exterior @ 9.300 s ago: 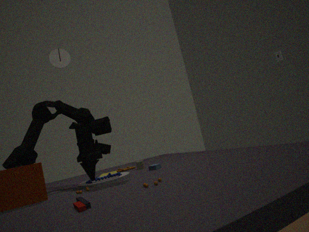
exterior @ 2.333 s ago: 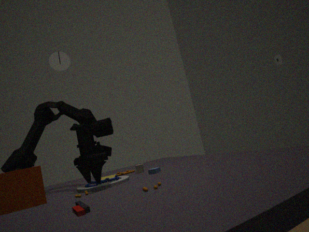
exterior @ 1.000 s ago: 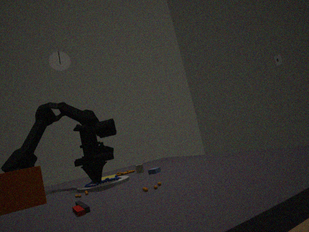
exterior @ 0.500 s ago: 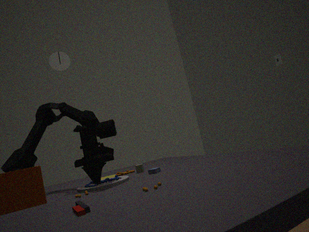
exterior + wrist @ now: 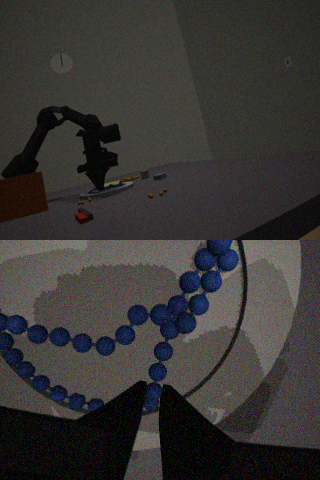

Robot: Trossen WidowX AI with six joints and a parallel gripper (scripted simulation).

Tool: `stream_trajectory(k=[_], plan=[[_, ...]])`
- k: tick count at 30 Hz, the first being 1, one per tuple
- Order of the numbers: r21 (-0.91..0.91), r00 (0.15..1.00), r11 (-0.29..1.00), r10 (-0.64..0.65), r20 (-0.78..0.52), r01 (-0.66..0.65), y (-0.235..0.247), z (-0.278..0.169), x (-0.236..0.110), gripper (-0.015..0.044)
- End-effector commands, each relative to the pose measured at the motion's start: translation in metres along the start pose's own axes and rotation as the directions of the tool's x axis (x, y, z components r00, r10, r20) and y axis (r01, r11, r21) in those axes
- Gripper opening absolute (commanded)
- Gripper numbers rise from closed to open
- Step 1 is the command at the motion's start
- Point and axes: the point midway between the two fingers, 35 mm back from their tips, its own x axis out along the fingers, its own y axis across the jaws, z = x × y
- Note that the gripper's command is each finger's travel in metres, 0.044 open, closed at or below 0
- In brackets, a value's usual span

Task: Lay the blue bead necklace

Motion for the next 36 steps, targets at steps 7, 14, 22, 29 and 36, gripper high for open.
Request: stream_trajectory(k=[7,14,22,29,36], plan=[[0.001,1.0,1.0,0.001,0.0,-0.001,0.0,0.0,-0.002,0.0],[0.005,1.0,1.0,0.003,0.001,-0.003,-0.002,-0.001,-0.006,0.0],[0.005,1.0,1.0,0.003,0.001,-0.003,-0.011,-0.005,-0.006,0.0],[0.005,1.0,1.0,0.003,0.001,-0.003,-0.011,-0.005,0.0,0.0],[-0.002,1.0,1.0,-0.001,0.002,0.001,-0.01,-0.004,-0.001,0.0079]])
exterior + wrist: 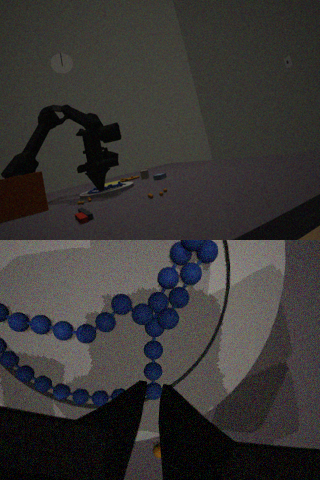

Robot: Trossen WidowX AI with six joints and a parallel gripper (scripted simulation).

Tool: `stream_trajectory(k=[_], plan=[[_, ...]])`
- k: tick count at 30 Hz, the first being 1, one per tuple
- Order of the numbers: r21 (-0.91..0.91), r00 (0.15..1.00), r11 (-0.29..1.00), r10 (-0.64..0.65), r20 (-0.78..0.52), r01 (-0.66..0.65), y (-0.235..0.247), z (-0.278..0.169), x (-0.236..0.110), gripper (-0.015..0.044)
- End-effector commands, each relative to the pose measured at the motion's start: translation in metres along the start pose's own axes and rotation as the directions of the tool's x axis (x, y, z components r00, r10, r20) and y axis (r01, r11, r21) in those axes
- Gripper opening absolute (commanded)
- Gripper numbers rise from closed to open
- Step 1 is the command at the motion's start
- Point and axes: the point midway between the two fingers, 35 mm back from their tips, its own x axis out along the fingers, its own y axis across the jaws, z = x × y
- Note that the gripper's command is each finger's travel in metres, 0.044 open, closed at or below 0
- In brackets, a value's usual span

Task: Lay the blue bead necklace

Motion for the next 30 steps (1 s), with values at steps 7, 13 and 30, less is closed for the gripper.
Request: stream_trajectory(k=[7,13,30], plan=[[-0.002,1.0,1.0,-0.001,0.001,0.001,0.0001,0.0005,-0.0006,0.0263],[0.005,1.0,1.0,0.003,0.0,-0.003,-0.0002,-0.0006,-0.0052,0.042],[0.006,1.0,1.0,0.003,0.0,-0.003,0.0002,-0.0001,-0.0056,0.044]])
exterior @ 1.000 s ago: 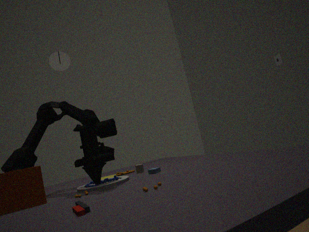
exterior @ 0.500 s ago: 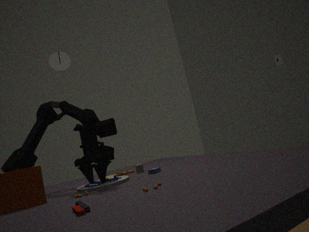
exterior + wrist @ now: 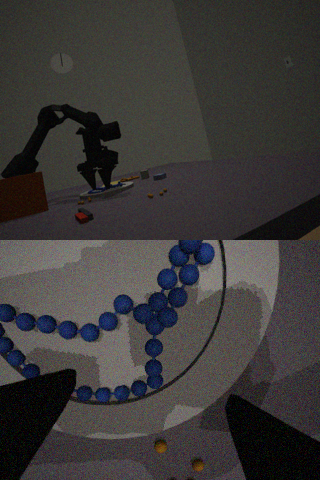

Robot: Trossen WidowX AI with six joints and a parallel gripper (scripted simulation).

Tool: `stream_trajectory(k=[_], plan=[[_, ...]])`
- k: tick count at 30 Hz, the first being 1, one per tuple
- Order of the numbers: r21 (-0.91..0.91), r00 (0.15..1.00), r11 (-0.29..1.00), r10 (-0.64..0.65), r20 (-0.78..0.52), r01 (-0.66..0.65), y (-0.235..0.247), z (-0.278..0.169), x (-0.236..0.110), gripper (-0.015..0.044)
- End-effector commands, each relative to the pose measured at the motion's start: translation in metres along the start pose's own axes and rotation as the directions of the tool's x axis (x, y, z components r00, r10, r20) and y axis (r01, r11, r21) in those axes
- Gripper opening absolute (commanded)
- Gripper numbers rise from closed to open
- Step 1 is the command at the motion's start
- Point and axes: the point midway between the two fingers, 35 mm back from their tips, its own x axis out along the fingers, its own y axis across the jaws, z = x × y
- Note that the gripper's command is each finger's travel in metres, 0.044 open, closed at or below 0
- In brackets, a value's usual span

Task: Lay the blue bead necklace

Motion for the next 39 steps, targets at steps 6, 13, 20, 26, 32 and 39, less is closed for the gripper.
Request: stream_trajectory(k=[6,13,20,26,32,39], plan=[[-0.059,1.0,0.998,-0.002,-0.003,0.002,0.0,0.003,-0.009,0.0361],[-0.196,1.0,0.981,-0.003,-0.003,0.002,0.002,0.012,-0.032,0.0177],[-0.196,1.0,0.981,-0.002,-0.003,0.002,0.002,0.012,-0.021,0.012],[-0.196,1.0,0.981,-0.007,-0.002,0.006,0.001,0.012,-0.023,0.012],[-0.196,1.0,0.981,-0.006,-0.002,0.005,0.001,0.012,-0.014,0.012],[-0.196,1.0,0.981,-0.004,-0.002,0.003,0.002,0.012,-0.003,0.012]])
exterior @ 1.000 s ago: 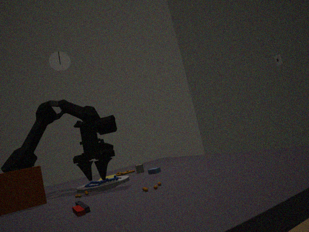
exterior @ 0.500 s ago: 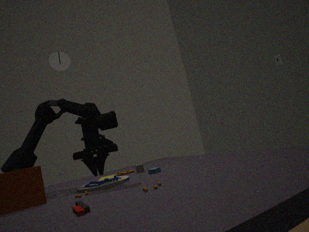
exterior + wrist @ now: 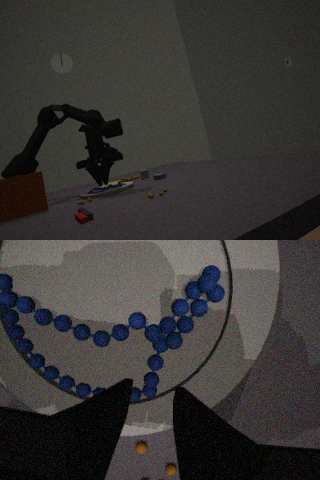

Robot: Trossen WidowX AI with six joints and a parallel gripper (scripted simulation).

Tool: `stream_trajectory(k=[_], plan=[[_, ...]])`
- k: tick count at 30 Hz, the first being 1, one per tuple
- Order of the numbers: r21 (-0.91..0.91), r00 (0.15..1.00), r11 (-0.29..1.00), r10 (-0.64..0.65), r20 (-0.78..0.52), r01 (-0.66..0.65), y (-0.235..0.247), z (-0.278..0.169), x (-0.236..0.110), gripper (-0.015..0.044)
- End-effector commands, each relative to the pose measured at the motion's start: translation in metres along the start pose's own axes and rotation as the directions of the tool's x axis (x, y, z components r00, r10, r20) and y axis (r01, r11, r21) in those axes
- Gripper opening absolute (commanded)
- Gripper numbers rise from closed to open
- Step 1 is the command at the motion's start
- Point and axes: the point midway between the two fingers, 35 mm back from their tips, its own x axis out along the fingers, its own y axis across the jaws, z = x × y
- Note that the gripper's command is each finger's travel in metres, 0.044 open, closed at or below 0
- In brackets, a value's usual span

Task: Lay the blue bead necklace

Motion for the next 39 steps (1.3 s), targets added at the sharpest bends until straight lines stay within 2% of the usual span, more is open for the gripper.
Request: stream_trajectory(k=[1,11,16,39], plan=[[0.006,1.0,1.0,0.006,0.002,-0.006,0.0006,-0.0008,0.009,0.012],[0.006,1.0,1.0,0.008,0.002,-0.008,0.0014,-0.0011,0.018,0.012],[0.0,1.0,1.0,0.005,-0.001,-0.005,0.0013,-0.0005,0.0151,0.0],[0.0,1.0,1.0,0.005,-0.001,-0.005,0.0013,-0.0005,0.0151,0.0]])
